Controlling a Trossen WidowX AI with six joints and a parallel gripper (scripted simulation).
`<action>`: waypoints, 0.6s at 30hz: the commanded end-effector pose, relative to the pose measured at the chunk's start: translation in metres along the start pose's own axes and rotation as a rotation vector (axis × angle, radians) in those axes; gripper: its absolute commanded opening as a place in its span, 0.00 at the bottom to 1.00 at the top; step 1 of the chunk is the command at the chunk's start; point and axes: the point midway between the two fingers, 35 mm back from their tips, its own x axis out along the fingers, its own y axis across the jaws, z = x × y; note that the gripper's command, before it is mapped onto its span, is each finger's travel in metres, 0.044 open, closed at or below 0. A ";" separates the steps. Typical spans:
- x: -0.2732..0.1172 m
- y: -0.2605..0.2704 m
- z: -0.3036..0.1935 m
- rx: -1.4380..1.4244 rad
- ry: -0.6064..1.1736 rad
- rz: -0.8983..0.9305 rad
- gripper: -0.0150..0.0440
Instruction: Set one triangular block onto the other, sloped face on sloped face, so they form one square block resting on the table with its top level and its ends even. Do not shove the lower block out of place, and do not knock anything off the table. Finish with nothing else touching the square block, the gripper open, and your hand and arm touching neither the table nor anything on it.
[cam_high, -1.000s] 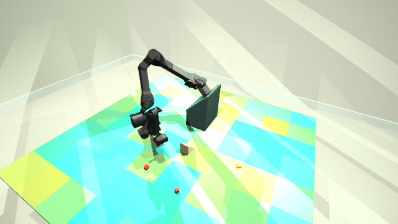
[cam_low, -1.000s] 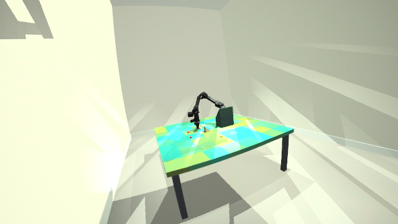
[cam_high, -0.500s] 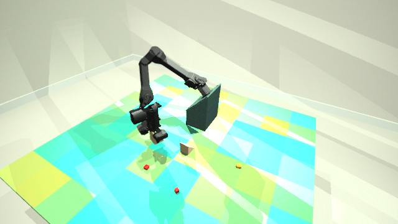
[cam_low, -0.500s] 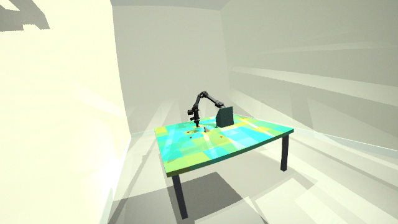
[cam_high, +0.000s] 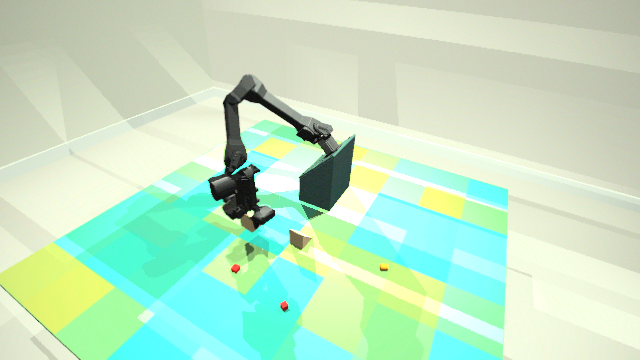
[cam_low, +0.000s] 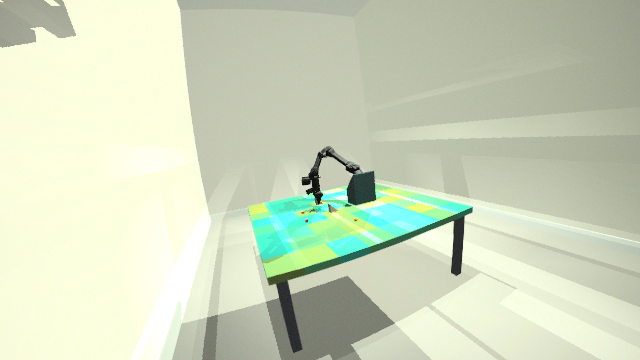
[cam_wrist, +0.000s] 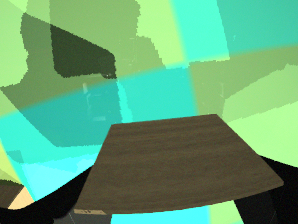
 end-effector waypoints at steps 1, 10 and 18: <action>0.000 0.000 0.000 -0.130 0.000 -0.001 0.25; 0.000 0.000 0.000 -0.364 0.001 -0.001 0.25; 0.000 0.001 0.000 -0.573 0.002 -0.002 0.25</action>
